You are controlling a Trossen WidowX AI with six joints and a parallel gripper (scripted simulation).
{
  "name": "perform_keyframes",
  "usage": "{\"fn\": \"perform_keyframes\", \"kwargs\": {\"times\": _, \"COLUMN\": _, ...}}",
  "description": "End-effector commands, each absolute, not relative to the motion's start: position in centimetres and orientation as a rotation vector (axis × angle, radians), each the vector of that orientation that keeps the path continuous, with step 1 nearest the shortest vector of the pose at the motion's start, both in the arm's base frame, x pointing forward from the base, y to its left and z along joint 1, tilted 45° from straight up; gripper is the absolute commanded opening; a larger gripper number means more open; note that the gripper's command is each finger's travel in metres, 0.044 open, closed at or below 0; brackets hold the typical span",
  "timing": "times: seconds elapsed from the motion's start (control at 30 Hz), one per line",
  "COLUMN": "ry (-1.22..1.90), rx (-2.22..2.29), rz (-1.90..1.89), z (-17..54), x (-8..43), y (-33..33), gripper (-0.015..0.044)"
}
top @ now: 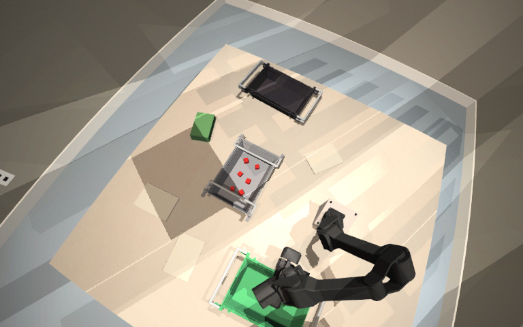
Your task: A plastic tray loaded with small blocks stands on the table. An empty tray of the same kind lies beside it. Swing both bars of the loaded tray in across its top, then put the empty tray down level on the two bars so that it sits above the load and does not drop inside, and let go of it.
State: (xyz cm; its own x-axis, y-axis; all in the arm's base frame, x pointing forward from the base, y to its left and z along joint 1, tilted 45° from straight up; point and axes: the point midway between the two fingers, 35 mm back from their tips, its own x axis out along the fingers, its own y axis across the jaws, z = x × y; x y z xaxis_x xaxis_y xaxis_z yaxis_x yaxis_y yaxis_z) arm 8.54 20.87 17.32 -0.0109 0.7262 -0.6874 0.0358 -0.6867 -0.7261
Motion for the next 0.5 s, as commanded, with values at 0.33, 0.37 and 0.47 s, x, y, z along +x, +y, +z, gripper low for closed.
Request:
{"fn": "perform_keyframes", "kwargs": {"times": 0.33, "ry": -0.777, "rx": -1.76, "rz": 1.752, "z": 17.18, "x": 8.57, "y": 20.77, "gripper": 0.0047}}
{"fn": "perform_keyframes", "kwargs": {"times": 0.37, "ry": -0.777, "rx": -1.76, "rz": 1.752, "z": 17.18, "x": 8.57, "y": 20.77, "gripper": 0.004}}
{"fn": "perform_keyframes", "kwargs": {"times": 0.47, "ry": -0.777, "rx": -1.76, "rz": 1.752, "z": 17.18, "x": 8.57, "y": 20.77, "gripper": 0.002}}
